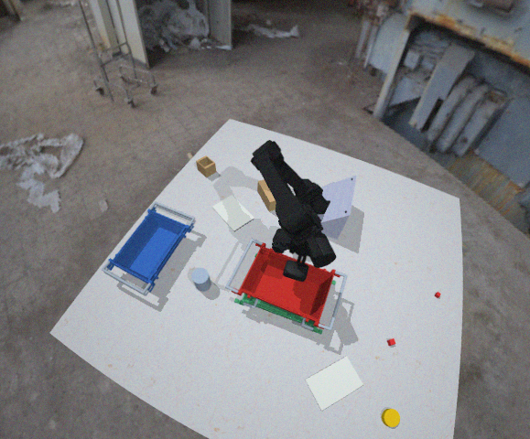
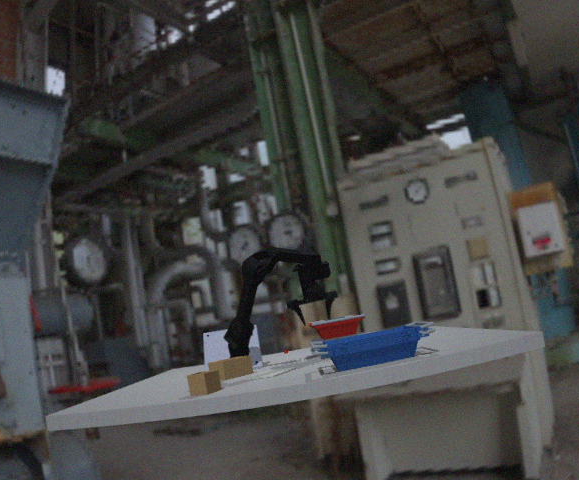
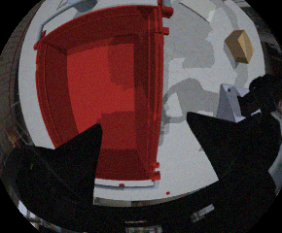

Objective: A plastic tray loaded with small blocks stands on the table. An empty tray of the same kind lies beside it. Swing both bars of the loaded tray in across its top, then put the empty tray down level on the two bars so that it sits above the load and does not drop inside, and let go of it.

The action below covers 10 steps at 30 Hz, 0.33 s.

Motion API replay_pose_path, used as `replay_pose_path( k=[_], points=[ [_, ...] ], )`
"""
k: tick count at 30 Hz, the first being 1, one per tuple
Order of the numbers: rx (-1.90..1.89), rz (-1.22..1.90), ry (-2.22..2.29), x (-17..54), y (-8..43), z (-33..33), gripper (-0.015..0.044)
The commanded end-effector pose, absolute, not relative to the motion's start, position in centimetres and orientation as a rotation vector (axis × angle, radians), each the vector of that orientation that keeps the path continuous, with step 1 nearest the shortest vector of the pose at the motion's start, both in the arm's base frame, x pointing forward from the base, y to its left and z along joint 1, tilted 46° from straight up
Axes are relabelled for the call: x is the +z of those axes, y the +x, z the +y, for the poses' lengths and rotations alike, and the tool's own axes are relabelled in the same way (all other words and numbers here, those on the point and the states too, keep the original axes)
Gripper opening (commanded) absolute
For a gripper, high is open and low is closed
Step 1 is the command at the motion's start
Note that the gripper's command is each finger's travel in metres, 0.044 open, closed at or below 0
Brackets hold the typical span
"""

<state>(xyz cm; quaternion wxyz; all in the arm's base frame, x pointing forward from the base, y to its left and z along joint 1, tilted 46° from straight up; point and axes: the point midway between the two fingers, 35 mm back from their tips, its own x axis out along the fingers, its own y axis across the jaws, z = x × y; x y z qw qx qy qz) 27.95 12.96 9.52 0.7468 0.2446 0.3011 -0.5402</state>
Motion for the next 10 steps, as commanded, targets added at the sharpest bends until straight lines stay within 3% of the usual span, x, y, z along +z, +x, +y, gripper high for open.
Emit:
replay_pose_path(
  k=[1, 10],
  points=[
    [-1.149, 0.676, 0.533, 11.6, 27.2, 14.8, 0.0440],
    [-1.107, 0.694, 0.511, 13.5, 25.9, 16.4, 0.0440]
  ],
)
